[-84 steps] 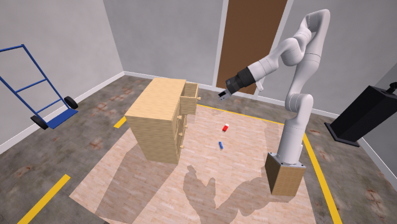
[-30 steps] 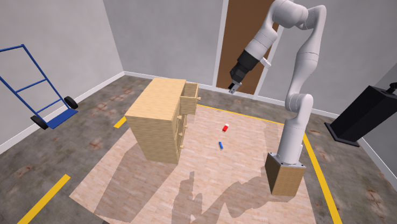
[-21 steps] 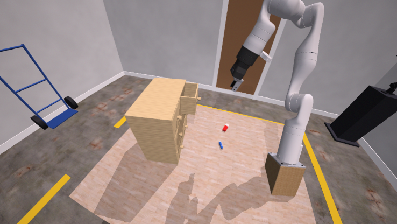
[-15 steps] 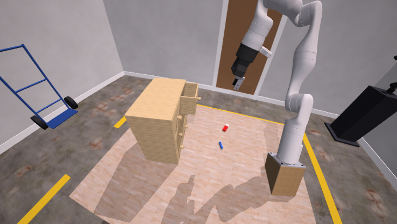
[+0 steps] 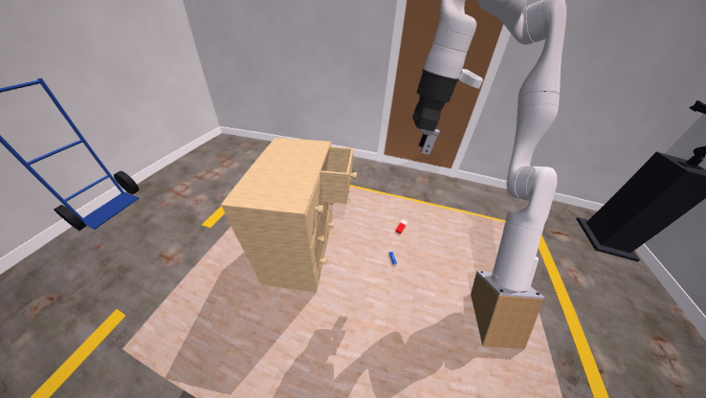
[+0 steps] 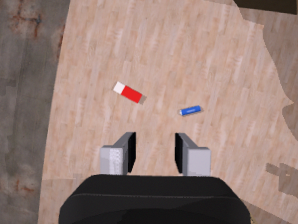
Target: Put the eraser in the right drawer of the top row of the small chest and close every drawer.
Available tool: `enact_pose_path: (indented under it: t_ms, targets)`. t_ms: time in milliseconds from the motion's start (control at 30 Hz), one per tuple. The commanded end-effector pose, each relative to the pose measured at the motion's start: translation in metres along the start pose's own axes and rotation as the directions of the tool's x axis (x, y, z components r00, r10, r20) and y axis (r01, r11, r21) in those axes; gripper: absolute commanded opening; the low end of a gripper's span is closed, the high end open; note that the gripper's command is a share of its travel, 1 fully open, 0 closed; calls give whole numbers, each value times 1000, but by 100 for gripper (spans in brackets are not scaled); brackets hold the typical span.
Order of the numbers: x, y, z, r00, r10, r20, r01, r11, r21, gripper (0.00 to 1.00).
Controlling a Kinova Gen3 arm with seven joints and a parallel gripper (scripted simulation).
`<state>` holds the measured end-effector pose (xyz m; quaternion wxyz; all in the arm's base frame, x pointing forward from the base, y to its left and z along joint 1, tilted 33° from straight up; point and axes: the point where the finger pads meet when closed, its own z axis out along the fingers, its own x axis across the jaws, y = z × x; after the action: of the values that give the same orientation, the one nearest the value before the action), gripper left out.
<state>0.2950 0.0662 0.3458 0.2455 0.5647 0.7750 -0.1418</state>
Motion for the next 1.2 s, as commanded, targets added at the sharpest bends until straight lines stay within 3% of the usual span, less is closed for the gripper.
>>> enact_pose_path:
  t_ms: [0, 533, 1167]
  targets:
    - [2, 2, -2, 1000, -1, 0, 1, 1000, 20, 67]
    - [2, -3, -10, 1000, -1, 0, 1, 996, 90, 67]
    - [2, -3, -12, 1000, -1, 0, 1, 995, 101, 67]
